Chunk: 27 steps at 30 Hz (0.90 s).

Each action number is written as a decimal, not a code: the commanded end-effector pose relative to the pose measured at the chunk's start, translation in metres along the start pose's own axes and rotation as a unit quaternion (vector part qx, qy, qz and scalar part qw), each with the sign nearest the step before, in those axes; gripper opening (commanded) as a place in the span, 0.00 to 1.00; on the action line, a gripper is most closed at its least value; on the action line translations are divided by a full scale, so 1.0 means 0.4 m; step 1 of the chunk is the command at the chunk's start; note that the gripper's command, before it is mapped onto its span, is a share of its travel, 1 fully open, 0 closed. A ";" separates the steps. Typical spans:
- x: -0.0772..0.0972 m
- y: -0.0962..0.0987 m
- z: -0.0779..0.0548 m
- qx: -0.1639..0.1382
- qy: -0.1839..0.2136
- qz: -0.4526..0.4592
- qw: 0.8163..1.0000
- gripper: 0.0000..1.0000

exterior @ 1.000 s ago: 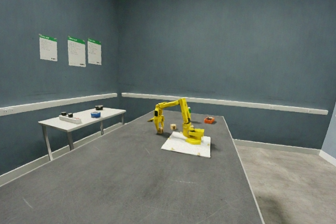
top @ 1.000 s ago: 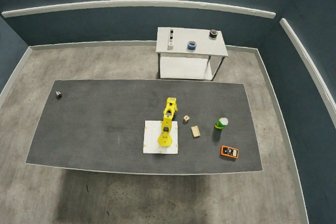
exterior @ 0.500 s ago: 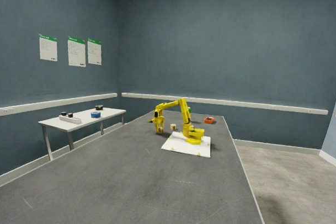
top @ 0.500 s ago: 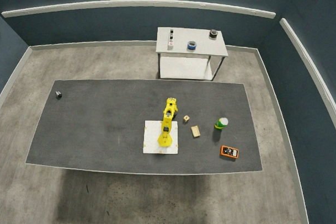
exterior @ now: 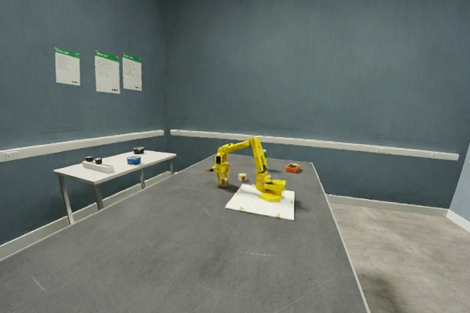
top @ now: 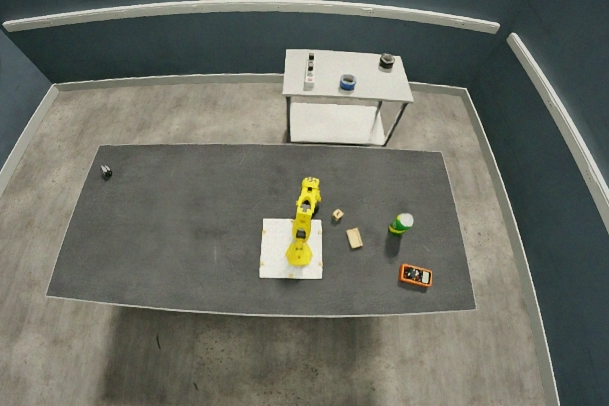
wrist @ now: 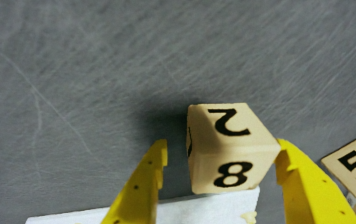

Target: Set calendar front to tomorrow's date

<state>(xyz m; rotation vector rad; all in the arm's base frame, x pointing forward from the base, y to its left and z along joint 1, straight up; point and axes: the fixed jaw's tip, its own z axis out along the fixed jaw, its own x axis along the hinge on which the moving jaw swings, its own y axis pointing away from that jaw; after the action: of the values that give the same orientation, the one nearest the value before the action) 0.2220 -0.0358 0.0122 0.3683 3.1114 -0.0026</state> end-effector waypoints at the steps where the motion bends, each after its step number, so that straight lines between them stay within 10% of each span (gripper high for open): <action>1: 0.011 -0.002 0.012 0.000 0.013 0.002 1.000 0.32; 27: 0.011 -0.021 0.012 0.000 0.013 0.002 1.000 0.21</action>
<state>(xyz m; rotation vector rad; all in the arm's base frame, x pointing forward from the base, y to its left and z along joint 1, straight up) 0.2203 -0.0428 0.0120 0.3827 3.1107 -0.0034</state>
